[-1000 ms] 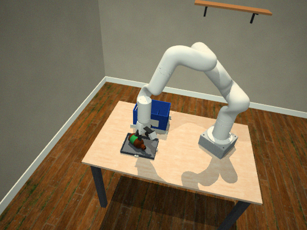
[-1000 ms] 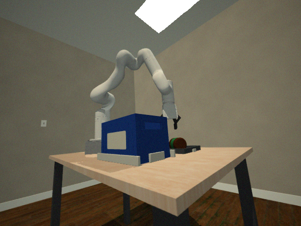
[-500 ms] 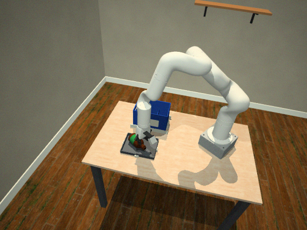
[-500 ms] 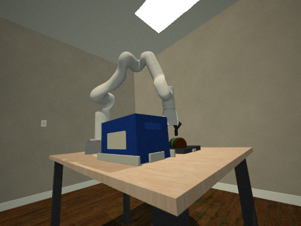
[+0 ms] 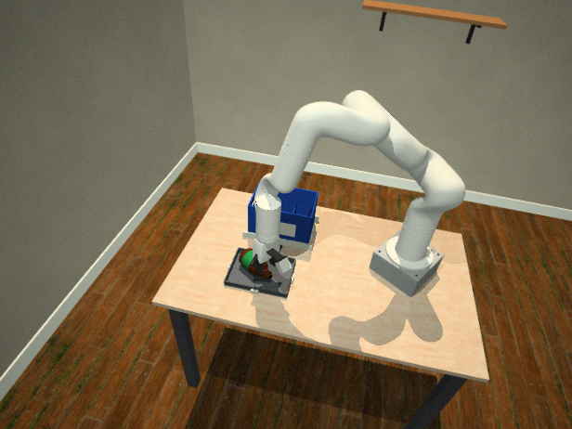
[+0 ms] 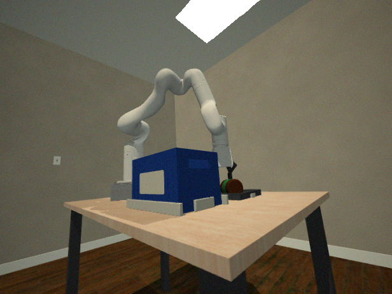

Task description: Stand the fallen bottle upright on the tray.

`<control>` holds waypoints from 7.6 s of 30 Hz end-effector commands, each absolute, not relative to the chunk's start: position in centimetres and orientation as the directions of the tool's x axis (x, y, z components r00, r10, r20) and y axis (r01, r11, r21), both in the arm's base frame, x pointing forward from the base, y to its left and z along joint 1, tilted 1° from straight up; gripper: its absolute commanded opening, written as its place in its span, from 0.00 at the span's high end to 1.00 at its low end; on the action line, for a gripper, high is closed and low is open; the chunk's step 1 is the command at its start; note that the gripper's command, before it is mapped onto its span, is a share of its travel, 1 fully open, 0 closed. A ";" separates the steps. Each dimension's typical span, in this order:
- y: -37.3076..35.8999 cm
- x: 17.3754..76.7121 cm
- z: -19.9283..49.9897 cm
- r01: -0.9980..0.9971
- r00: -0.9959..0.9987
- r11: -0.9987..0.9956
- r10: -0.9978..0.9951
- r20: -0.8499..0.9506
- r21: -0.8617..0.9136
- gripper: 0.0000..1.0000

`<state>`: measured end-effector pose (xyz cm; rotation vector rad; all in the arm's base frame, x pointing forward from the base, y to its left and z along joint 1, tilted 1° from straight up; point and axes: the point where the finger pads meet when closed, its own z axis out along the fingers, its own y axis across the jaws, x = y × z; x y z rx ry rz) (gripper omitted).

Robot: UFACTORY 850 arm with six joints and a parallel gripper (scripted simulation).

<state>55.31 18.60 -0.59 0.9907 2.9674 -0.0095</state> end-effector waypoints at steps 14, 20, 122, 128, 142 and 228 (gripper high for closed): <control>18.6 55.4 -0.6 0.601 -0.799 0.799 0.601 -0.016 0.000 0.35; 18.6 55.4 -0.6 0.601 -0.799 0.799 0.601 -0.016 0.000 0.35; 18.6 55.6 -4.7 0.601 -0.799 0.799 0.601 -0.016 0.000 0.35; 18.6 55.6 -4.7 0.601 -0.799 0.799 0.601 -0.016 0.000 1.00; 18.6 55.6 -4.7 0.601 -0.799 0.799 0.601 -0.016 0.000 1.00; 18.7 55.5 -1.5 0.601 -0.799 0.799 0.601 -0.016 0.000 1.00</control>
